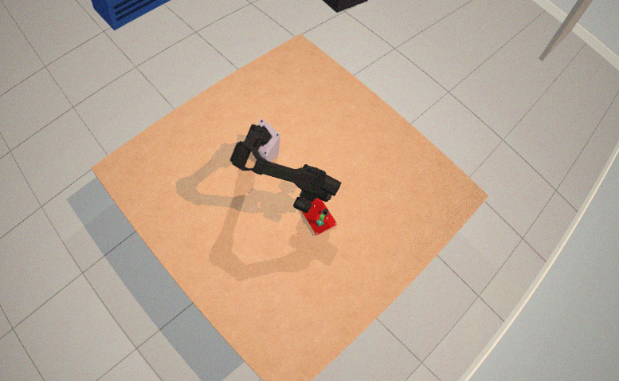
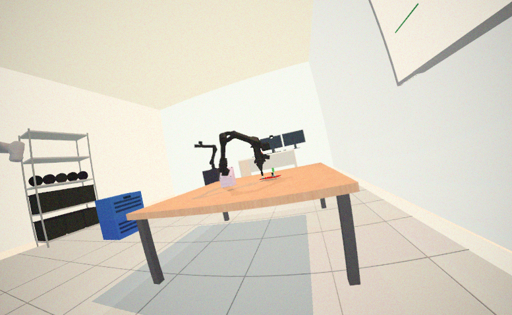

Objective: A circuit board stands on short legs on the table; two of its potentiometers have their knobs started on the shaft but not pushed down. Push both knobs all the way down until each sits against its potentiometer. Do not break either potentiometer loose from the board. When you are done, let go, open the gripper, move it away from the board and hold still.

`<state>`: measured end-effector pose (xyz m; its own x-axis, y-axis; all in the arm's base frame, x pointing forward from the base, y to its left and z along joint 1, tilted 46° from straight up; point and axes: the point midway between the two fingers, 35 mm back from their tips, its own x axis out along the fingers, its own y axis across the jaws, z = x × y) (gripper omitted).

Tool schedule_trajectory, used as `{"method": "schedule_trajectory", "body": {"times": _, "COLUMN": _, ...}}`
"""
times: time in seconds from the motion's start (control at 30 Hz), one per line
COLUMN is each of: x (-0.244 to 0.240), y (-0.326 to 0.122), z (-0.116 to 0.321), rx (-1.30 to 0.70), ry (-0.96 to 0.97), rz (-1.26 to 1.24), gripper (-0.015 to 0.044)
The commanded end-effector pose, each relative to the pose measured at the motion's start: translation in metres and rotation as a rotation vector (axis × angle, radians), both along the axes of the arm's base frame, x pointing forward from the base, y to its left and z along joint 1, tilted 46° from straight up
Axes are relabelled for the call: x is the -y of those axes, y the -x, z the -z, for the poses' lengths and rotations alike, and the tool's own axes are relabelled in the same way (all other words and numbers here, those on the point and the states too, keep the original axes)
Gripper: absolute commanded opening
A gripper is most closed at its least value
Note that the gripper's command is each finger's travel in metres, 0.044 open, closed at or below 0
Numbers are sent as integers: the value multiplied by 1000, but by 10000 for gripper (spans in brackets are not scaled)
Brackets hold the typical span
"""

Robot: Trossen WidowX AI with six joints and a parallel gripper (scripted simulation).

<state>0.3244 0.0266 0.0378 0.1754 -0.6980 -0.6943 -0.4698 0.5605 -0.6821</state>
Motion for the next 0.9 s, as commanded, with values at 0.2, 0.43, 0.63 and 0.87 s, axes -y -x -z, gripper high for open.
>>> {"method": "schedule_trajectory", "body": {"times": 0.2, "x": 5, "y": -2, "z": 4, "rx": 5, "ry": 1, "rz": 8, "gripper": 0}}
{"method": "schedule_trajectory", "body": {"times": 0.43, "x": 5, "y": -2, "z": 4, "rx": 5, "ry": 1, "rz": 8, "gripper": 0}}
{"method": "schedule_trajectory", "body": {"times": 0.63, "x": 6, "y": -2, "z": 4, "rx": 5, "ry": 1, "rz": 8, "gripper": 0}}
{"method": "schedule_trajectory", "body": {"times": 0.87, "x": 6, "y": -2, "z": 4, "rx": 5, "ry": 1, "rz": 8, "gripper": 0}}
